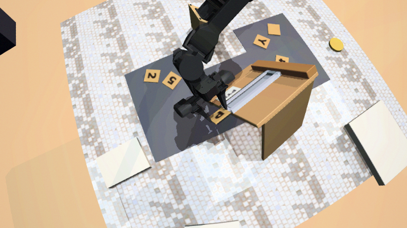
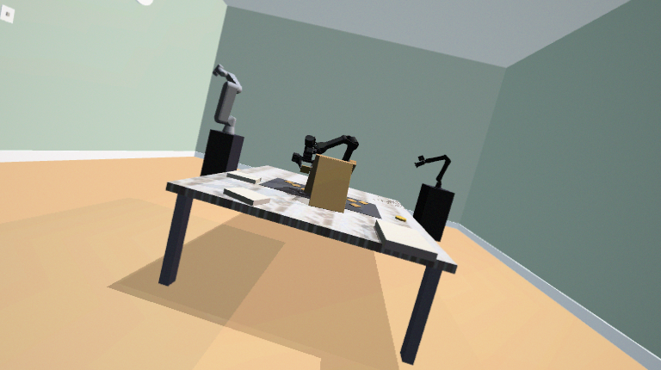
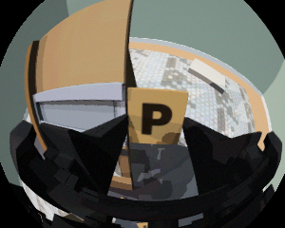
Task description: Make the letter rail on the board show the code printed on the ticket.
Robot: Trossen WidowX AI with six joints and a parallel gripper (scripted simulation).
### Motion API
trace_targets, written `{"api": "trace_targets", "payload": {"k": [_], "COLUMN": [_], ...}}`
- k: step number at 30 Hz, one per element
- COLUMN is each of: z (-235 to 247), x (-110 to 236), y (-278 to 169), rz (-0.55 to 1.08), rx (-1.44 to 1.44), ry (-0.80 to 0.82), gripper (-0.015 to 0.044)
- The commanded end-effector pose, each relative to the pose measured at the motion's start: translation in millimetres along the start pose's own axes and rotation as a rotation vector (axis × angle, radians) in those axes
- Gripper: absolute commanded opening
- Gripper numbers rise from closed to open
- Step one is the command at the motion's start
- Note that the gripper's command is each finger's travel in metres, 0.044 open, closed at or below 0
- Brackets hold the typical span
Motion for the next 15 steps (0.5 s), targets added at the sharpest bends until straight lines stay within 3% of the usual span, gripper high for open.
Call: {"api": "trace_targets", "payload": {"k": [1, 15], "z": [3.3, 10.0], "x": [0.3, 0.2], "y": [-0.2, 1.1], "rz": [0.003, 0.003], "rx": [-0.006, -0.006], "ry": [-0.005, -0.005], "gripper": [0.0000, 0.0000]}}
Point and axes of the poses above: the point midway between the two fingers, 35 mm back from their tips, its own x axis back along the fingers, its own z axis across the jaws, y = z × x, the point moved 9 cm from there along x, back along the fingers, and after that the axes turned 12 degrees about x, right-handed, at the moved point
